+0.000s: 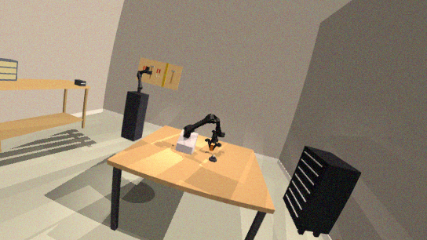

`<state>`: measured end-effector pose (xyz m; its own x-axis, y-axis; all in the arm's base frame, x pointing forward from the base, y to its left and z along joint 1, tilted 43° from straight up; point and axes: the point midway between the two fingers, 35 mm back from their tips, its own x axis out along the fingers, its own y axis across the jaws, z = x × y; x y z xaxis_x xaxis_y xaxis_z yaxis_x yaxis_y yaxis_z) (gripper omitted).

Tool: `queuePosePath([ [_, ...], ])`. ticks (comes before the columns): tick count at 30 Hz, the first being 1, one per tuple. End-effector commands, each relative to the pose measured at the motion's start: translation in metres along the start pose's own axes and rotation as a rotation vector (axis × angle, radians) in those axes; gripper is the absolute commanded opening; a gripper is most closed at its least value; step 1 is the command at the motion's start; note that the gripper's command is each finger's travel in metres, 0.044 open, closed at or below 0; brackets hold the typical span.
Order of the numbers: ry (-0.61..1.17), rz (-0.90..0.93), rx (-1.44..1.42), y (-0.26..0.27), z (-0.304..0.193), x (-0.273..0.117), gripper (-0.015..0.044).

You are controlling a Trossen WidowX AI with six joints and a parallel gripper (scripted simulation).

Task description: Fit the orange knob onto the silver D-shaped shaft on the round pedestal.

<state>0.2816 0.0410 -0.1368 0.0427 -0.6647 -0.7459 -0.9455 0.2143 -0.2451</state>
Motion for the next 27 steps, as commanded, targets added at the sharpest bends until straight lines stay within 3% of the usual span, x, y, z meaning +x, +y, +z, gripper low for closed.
queuePosePath([
  [1,0.005,-0.001,-0.002,0.0,0.0,0.023,0.0],
  [11,0.008,0.001,-0.002,0.002,-0.001,0.035,0.0],
  [20,0.008,0.007,0.001,0.002,-0.001,0.034,0.0236],
  [27,0.008,0.007,0.001,0.002,-0.001,0.034,0.024],
])
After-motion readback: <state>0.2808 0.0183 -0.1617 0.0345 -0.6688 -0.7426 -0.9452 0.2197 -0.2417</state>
